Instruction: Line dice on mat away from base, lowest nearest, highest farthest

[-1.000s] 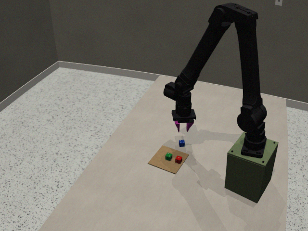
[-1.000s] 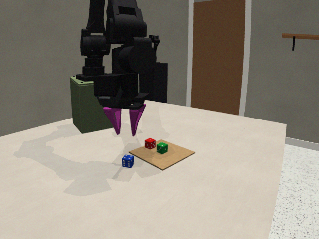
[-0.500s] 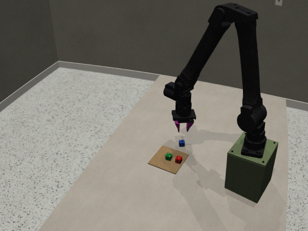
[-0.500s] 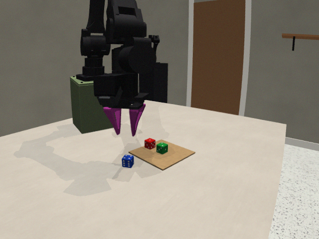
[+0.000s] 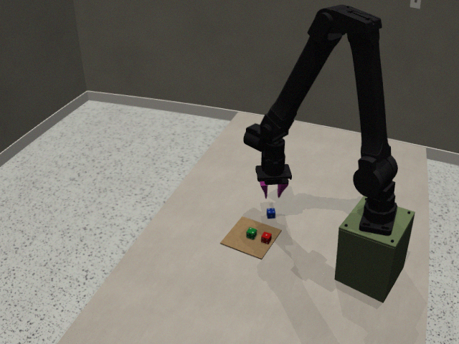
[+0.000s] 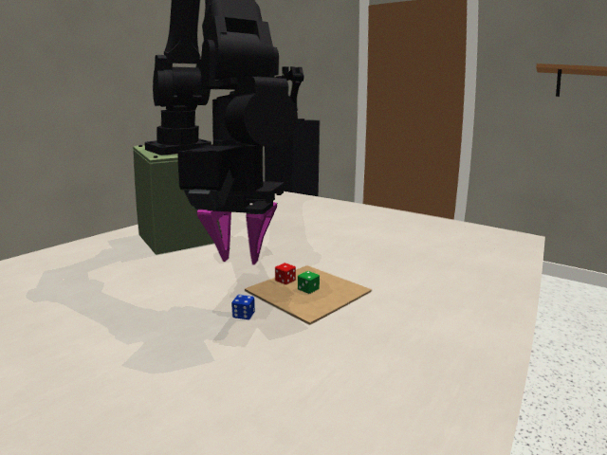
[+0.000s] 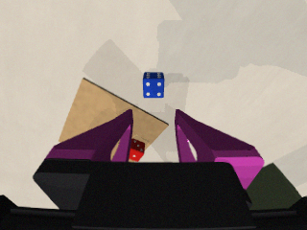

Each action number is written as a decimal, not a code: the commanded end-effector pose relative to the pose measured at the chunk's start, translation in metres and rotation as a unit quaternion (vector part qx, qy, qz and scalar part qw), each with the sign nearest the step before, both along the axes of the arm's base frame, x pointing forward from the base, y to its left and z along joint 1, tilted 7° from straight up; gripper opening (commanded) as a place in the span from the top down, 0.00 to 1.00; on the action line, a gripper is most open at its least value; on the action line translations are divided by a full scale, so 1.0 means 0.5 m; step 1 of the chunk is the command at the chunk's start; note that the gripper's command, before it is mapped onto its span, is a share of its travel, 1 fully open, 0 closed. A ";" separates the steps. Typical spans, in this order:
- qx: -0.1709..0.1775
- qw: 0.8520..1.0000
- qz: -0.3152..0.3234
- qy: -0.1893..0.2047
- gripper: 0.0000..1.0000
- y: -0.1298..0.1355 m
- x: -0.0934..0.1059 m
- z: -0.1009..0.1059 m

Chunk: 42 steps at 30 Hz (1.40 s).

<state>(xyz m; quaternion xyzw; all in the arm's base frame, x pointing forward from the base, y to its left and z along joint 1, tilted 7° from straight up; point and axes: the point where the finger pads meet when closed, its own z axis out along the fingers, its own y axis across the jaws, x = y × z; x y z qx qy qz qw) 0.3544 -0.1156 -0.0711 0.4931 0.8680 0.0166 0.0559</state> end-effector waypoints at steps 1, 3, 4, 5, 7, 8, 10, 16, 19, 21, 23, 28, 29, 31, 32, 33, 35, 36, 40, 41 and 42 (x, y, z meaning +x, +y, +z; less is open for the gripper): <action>-0.002 1.000 -0.003 -0.012 0.61 -0.005 0.026 0.002; -0.002 1.000 -0.002 -0.012 0.61 -0.004 0.026 -0.003; -0.002 1.000 -0.002 -0.011 0.61 -0.004 0.026 -0.006; -0.002 1.000 -0.002 -0.011 0.61 -0.004 0.026 -0.009; -0.002 1.000 -0.002 -0.012 0.61 -0.003 0.027 -0.014; -0.002 1.000 -0.001 -0.012 0.61 -0.003 0.028 -0.017; -0.002 1.000 -0.001 -0.012 0.61 -0.003 0.030 -0.023; -0.003 1.000 0.000 -0.015 0.61 -0.003 0.039 -0.041; -0.003 1.000 0.001 -0.015 0.61 -0.003 0.040 -0.043; -0.004 1.000 0.001 -0.016 0.61 -0.004 0.044 -0.049; -0.003 1.000 0.001 -0.014 0.61 -0.003 0.041 -0.056; -0.003 1.000 0.001 -0.015 0.61 -0.003 0.043 -0.069; -0.003 1.000 0.001 -0.015 0.61 -0.004 0.045 -0.071; -0.003 1.000 0.001 -0.015 0.61 -0.004 0.044 -0.076; -0.003 1.000 0.000 -0.014 0.61 -0.003 0.041 -0.078; -0.003 1.000 0.000 -0.013 0.61 -0.003 0.040 -0.080; -0.003 1.000 0.000 -0.013 0.61 -0.003 0.040 -0.080; -0.002 1.000 0.001 -0.011 0.61 -0.002 0.039 -0.081; -0.003 1.000 0.001 -0.014 0.61 -0.003 0.043 -0.085; -0.002 1.000 0.001 -0.011 0.61 -0.002 0.039 -0.087; -0.002 1.000 0.001 -0.010 0.61 -0.001 0.036 -0.088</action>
